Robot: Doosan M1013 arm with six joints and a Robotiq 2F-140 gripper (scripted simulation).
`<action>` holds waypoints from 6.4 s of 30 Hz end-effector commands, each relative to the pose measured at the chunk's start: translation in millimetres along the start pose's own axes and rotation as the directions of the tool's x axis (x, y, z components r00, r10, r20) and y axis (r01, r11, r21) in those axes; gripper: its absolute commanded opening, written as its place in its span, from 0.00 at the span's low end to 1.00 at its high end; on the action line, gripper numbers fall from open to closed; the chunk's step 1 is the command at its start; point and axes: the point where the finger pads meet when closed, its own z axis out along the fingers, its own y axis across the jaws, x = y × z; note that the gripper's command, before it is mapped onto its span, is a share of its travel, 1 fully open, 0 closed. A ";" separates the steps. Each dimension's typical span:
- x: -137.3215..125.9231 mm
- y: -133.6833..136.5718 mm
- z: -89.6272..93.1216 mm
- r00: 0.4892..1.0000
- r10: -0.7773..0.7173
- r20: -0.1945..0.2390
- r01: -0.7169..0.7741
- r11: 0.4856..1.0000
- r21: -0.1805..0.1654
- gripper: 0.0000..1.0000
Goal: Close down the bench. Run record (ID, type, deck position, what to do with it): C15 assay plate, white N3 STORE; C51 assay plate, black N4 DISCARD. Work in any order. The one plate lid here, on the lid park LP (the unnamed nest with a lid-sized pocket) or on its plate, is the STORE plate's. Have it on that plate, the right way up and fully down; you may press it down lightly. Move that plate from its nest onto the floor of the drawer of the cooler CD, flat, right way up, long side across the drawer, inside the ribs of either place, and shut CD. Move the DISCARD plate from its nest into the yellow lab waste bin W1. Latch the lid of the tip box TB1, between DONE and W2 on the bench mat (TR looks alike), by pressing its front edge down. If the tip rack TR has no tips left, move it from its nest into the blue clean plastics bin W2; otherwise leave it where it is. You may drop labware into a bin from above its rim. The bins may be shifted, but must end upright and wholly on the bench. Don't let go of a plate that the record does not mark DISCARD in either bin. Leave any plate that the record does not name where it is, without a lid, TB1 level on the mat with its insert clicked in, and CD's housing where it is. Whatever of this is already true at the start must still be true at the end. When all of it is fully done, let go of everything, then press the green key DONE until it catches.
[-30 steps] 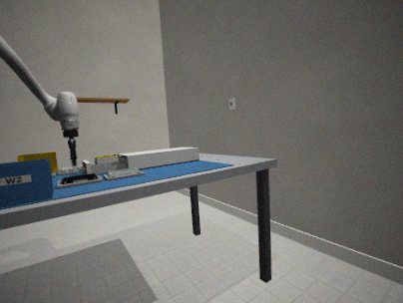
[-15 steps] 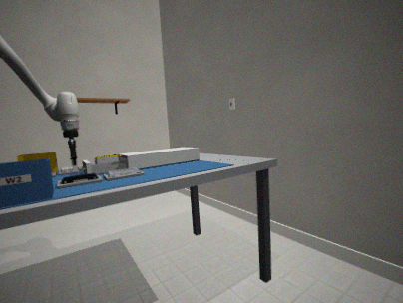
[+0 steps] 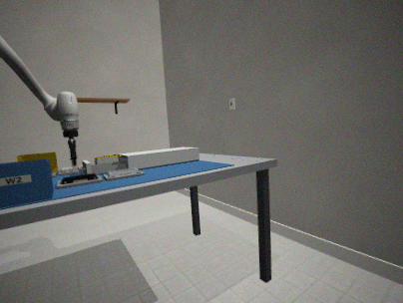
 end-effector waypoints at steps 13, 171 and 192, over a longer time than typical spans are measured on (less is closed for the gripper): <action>-0.1 0.0 -1.9 1.000 0.000 0.000 0.000 1.000 0.000 0.00; 30.0 47.3 -127.9 0.765 -0.644 0.000 0.644 0.765 0.000 0.00; 55.8 87.8 -127.9 0.267 -0.964 0.000 0.964 0.267 0.000 0.00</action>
